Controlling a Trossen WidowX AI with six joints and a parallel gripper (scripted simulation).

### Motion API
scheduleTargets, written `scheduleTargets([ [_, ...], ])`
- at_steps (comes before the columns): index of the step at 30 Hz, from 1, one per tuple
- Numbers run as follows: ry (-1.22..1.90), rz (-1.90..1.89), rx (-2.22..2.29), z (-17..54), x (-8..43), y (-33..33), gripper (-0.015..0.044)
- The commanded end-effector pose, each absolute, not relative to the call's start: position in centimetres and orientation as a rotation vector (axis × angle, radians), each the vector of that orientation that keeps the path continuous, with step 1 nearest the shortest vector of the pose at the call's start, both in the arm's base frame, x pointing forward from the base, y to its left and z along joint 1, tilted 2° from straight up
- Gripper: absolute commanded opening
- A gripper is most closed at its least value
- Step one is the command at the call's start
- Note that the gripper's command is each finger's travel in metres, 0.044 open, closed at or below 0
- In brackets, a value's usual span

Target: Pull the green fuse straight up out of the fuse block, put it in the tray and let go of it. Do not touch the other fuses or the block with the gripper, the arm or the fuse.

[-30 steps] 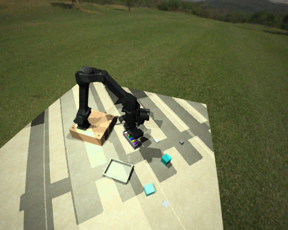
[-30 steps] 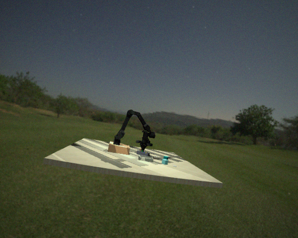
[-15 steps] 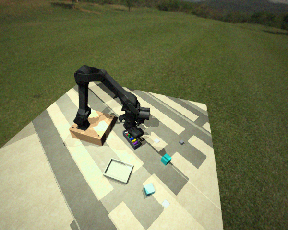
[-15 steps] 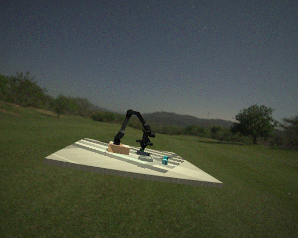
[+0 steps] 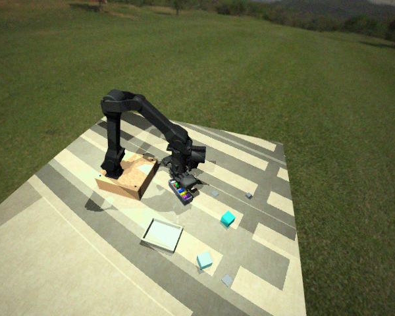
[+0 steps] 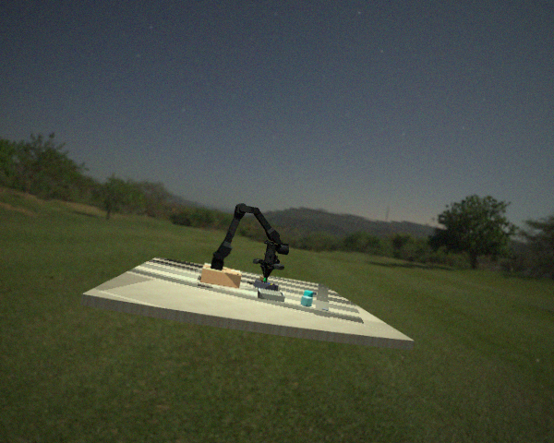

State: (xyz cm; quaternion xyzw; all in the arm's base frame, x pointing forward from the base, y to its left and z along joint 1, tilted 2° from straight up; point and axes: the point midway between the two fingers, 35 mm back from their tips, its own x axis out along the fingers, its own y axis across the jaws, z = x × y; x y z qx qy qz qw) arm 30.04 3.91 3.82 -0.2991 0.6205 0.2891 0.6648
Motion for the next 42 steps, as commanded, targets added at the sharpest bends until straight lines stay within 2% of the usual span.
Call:
scheduleTargets([
  [1, 1.4, 0.649, -0.679, 4.1, 30.1, 3.9, 0.0],
  [34, 1.4, 0.648, -0.68, 7.0, 29.9, 3.8, 0.0],
  [42, 1.402, 0.645, -0.683, 7.1, 31.1, 0.0, 0.0],
])
